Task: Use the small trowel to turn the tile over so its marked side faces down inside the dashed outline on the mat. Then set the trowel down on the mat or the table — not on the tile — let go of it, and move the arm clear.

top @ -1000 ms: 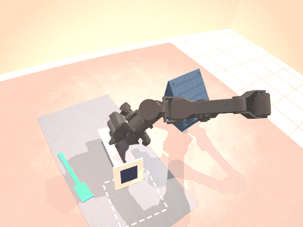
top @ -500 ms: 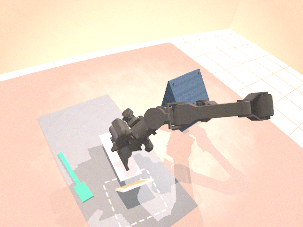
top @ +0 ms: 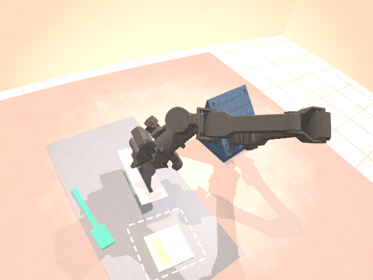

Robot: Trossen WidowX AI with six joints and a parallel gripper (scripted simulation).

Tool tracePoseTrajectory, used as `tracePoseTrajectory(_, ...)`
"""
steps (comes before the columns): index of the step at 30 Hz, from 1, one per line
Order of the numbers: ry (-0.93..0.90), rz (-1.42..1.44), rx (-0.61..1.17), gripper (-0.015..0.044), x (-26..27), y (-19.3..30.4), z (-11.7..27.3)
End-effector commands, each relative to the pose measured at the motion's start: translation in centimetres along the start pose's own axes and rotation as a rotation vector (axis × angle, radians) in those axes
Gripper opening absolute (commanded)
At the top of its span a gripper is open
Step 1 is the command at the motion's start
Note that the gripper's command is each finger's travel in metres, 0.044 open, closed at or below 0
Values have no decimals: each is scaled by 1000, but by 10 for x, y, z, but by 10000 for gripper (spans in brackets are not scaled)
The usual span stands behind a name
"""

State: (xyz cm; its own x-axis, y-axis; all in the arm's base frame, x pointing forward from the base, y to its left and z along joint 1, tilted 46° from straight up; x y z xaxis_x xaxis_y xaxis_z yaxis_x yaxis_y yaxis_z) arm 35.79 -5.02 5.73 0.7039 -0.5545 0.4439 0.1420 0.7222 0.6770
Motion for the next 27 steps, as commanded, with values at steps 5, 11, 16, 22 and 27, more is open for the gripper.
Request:
tracePoseTrajectory(5,-21,9,2,0,11,-14,8)
tracePoseTrajectory(11,-21,9,2,0,11,-14,8)
tracePoseTrajectory(16,-21,9,2,0,11,-14,8)
tracePoseTrajectory(22,-21,9,2,0,11,-14,8)
tracePoseTrajectory(27,-21,9,2,0,11,-14,8)
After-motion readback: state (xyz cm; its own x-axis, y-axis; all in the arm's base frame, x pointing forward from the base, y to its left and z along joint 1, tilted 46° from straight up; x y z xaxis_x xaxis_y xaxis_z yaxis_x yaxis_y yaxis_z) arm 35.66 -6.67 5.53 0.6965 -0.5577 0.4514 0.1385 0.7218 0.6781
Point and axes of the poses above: the point midway between the two fingers, 35 mm back from their tips, its own z axis back along the fingers, its own x axis across the jaws, y = z × x, the point moved 3 cm from there along z, back along the fingers, and after that the axes turned 2 degrees about z, right-handed, at the moved point
